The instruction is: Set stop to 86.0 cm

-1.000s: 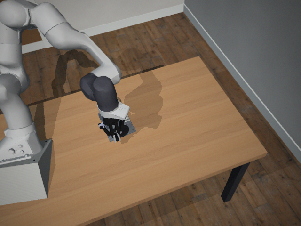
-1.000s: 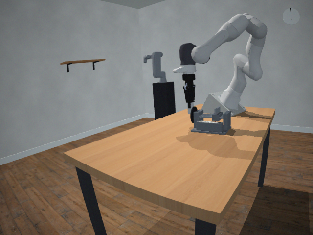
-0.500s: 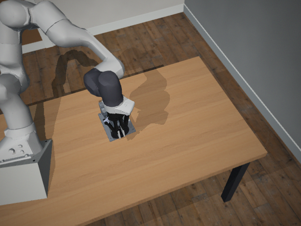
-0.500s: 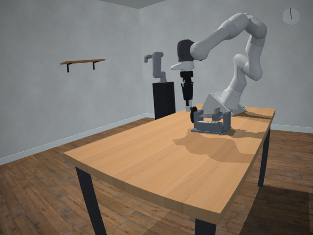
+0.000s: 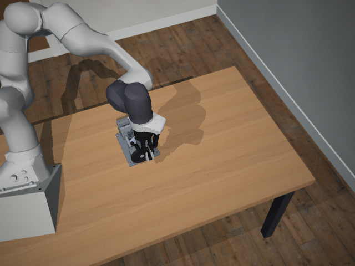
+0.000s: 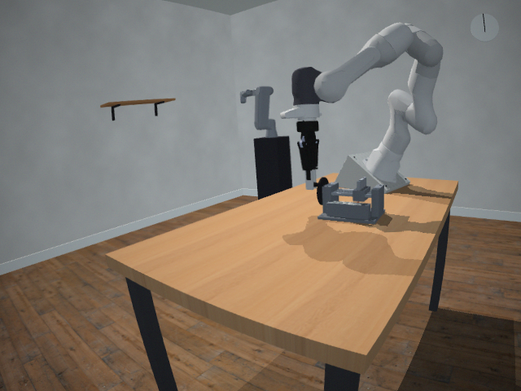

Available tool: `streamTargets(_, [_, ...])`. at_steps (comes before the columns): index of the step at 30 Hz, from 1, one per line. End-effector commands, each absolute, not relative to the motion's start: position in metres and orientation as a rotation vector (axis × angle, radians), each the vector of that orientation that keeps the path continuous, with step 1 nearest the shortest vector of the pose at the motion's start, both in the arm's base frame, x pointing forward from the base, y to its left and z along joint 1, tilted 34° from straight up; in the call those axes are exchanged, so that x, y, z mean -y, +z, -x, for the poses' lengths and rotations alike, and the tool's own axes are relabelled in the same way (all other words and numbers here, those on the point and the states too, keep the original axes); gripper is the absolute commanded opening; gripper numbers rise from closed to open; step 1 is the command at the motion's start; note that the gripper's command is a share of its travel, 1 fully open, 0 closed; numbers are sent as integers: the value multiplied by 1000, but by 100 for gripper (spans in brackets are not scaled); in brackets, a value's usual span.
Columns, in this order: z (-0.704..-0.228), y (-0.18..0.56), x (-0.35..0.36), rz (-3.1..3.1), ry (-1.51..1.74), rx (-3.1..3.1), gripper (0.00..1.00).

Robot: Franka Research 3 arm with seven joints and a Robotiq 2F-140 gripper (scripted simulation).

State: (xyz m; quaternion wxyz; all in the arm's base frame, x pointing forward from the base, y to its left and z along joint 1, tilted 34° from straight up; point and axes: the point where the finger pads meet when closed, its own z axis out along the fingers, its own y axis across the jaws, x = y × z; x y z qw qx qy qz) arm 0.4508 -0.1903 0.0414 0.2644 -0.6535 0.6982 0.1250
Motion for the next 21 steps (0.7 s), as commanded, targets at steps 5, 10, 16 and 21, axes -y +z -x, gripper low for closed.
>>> streamTargets(5, [-465,28,182,1761,341,-1895,4])
streamTargets(10, [-467,22,178,1761,341,-1895,4])
streamTargets(16, [-467,5,167,1761,341,-1895,4])
streamTargets(21, [-461,-4,162,1761,341,-1895,4])
